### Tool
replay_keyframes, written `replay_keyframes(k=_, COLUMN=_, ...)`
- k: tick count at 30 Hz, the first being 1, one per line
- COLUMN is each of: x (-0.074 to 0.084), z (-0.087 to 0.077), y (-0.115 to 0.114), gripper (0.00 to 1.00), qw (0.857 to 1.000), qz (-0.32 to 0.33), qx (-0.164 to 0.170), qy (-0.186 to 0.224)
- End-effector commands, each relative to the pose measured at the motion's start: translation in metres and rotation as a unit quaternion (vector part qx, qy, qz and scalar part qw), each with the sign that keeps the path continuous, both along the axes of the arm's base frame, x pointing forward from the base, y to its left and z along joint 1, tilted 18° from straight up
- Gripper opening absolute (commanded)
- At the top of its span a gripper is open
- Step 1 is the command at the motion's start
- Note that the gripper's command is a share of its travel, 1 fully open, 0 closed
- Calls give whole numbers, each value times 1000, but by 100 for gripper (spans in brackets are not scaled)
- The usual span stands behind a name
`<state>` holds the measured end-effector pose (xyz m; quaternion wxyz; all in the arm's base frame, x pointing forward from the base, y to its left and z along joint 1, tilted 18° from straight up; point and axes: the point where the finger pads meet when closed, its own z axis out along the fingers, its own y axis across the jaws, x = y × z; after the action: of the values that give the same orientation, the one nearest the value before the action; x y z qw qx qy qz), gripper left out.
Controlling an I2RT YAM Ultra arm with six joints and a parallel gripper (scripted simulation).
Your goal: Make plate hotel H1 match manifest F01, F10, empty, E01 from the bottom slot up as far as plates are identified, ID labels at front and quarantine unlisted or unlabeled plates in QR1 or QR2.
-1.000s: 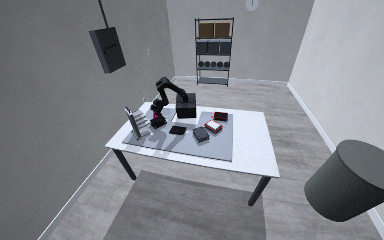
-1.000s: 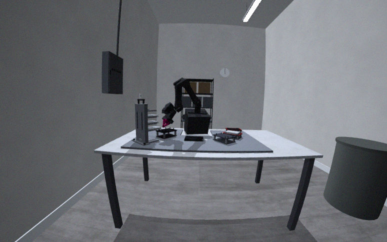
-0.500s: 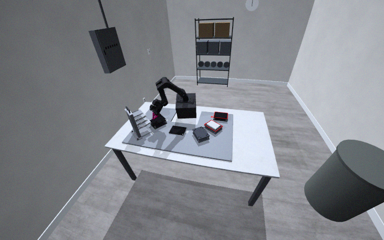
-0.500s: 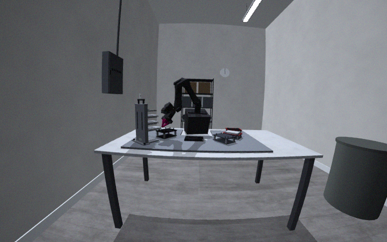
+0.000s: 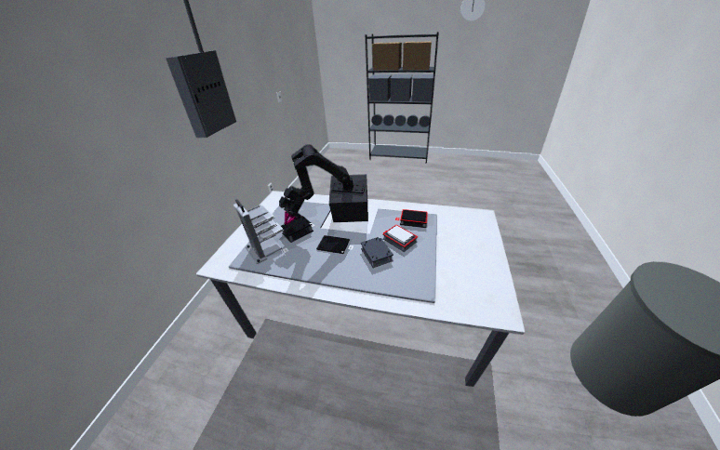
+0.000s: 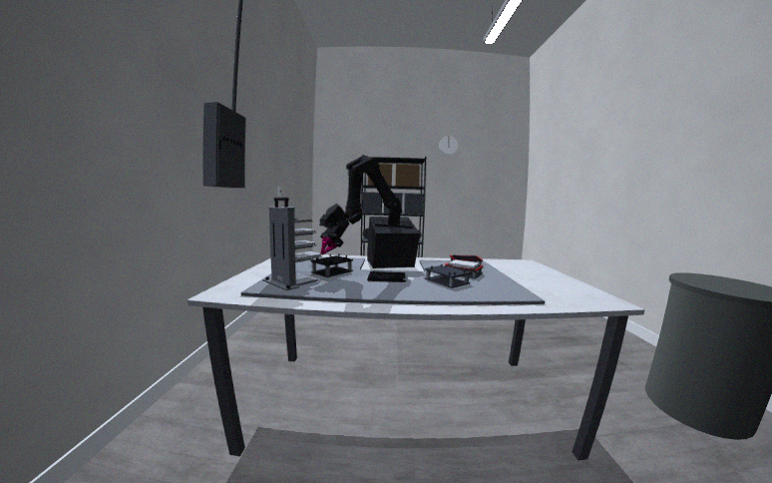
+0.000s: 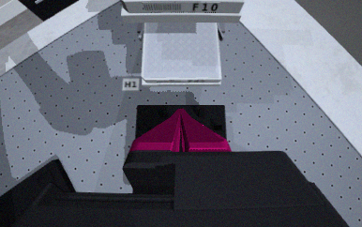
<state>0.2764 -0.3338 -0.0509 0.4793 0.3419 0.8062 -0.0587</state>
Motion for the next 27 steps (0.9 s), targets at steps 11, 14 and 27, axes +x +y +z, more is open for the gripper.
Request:
replay_keyframes(k=11, x=5, z=5, y=-8, gripper=0, qw=1000, qz=-2, qx=-6, qy=-3)
replay_keyframes(k=14, x=7, z=6, y=-9, gripper=0, qw=1000, qz=-2, qx=-6, qy=-3)
replay_keyframes(k=27, x=12, z=7, y=-14, gripper=0, qw=1000, qz=-2, qx=-6, qy=-3)
